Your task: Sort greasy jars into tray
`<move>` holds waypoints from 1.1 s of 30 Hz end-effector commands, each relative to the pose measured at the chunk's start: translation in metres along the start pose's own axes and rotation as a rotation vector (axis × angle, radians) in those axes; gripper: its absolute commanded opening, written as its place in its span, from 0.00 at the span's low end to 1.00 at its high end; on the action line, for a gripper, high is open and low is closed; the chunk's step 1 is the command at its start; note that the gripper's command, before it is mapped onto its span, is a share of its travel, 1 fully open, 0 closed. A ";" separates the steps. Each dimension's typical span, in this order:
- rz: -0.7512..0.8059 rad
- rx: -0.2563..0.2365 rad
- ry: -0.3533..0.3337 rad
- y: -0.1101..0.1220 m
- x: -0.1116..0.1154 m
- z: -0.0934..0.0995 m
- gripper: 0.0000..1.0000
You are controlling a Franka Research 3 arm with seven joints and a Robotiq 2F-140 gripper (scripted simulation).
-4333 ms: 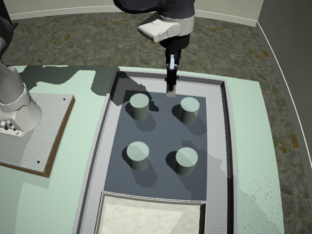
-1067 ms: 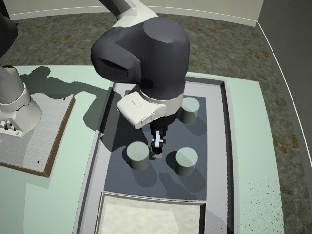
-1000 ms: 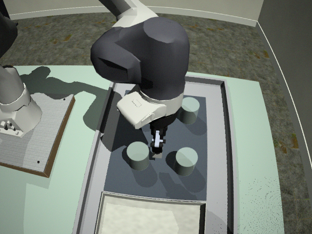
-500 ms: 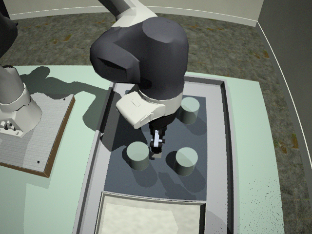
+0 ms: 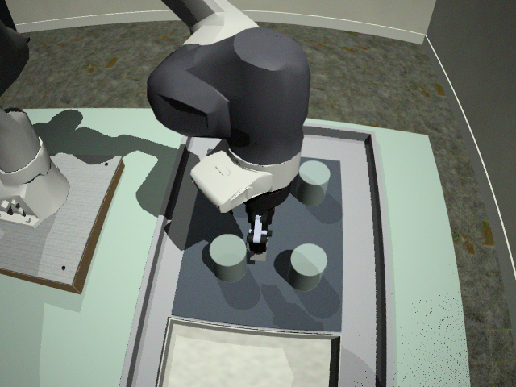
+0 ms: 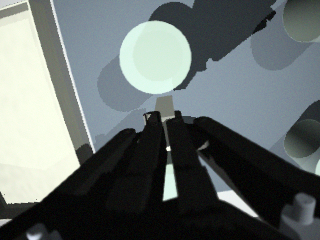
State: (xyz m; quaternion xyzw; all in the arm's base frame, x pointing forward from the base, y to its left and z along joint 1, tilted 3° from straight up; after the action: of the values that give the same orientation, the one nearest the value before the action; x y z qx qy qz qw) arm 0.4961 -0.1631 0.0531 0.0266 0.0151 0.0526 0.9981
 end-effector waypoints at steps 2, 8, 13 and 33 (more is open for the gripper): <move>0.000 -0.001 -0.005 -0.002 0.000 0.001 0.00; 0.000 -0.001 -0.005 -0.001 -0.001 0.001 0.00; 0.000 -0.001 -0.005 -0.001 -0.002 0.001 0.00; 0.000 -0.001 -0.005 -0.001 -0.004 0.001 0.00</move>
State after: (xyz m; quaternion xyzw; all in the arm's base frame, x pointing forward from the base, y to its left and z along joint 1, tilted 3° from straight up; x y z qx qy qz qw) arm 0.4925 -0.1619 0.0533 0.0270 0.0149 0.0526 0.9981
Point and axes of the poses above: the point where the finger pads meet when closed, its own z axis back along the fingers, its own y axis across the jaws, x = y × z, the point moved 2 cm from there along z, back along the fingers, and after that the axes turned 14 degrees about z, right-handed, at the moved point
